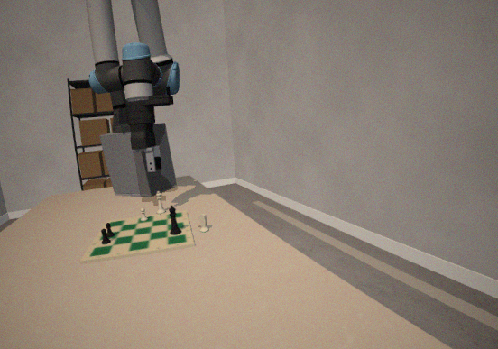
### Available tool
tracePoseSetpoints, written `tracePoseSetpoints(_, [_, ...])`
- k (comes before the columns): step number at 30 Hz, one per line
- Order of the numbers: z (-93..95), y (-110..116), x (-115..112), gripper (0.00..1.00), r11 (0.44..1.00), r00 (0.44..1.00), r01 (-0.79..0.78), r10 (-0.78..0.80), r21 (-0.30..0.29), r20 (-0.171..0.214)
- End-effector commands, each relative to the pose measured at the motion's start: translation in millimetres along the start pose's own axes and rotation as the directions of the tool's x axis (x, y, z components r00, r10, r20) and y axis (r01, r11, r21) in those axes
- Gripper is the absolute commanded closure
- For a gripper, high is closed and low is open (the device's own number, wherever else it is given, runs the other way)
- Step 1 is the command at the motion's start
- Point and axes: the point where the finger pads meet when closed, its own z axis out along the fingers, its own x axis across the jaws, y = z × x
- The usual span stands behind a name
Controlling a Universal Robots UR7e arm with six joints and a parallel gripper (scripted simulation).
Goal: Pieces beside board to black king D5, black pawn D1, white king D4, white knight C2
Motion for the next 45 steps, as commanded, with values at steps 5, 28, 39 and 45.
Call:
tracePoseSetpoints(5, [-0.7,0.0,0.4,0.21,1.000,1.000,-0.004,0.004,-0.001,-0.003])
tracePoseSetpoints(28, [-0.7,0.0,0.4,0.21,1.000,1.000,-0.004,0.004,-0.001,-0.003])
tracePoseSetpoints(39, [2.2,0.1,-0.1,0.21,1.000,1.000,-0.004,0.004,-0.001,-0.001])
tracePoseSetpoints(45, [6.0,0.2,0.1,0.21,1.000,1.000,-0.004,0.004,-0.001,-0.001])
